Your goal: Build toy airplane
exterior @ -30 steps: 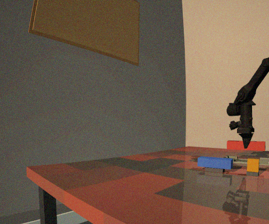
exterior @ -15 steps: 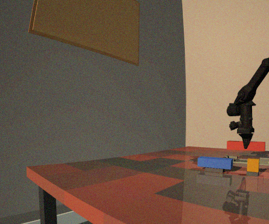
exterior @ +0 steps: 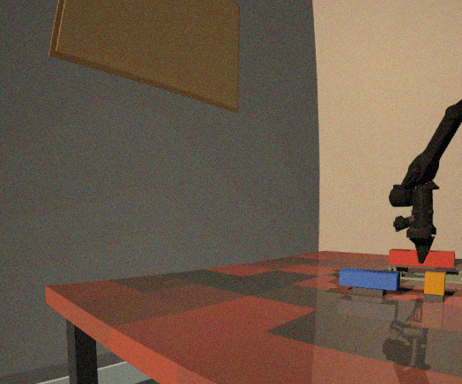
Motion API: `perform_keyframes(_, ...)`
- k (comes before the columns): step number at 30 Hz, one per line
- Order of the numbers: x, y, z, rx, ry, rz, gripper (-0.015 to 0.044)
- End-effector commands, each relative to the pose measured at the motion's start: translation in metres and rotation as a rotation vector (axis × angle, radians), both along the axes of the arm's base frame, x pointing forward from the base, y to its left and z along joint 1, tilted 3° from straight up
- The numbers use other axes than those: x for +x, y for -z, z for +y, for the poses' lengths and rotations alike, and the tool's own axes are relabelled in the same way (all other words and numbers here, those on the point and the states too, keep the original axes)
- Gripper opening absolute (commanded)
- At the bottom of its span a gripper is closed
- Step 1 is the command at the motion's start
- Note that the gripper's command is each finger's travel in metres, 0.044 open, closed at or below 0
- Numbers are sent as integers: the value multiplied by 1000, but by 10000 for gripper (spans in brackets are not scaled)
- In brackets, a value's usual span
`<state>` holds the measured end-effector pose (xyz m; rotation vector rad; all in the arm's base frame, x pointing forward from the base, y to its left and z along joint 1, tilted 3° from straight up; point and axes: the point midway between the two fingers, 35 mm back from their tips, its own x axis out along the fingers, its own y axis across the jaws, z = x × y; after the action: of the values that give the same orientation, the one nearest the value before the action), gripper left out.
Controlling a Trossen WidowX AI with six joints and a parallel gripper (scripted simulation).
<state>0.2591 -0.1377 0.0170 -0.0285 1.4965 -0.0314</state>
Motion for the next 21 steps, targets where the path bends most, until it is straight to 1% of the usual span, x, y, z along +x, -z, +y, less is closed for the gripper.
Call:
perform_keyframes(1,0,6,1,4,-3,-2,195)
perform_keyframes(10,1,17,1,5,-3,-2,195)
perform_keyframes(17,0,15,0,1,-1,2,148)
perform_keyframes(21,0,15,0,1,-1,2,43)
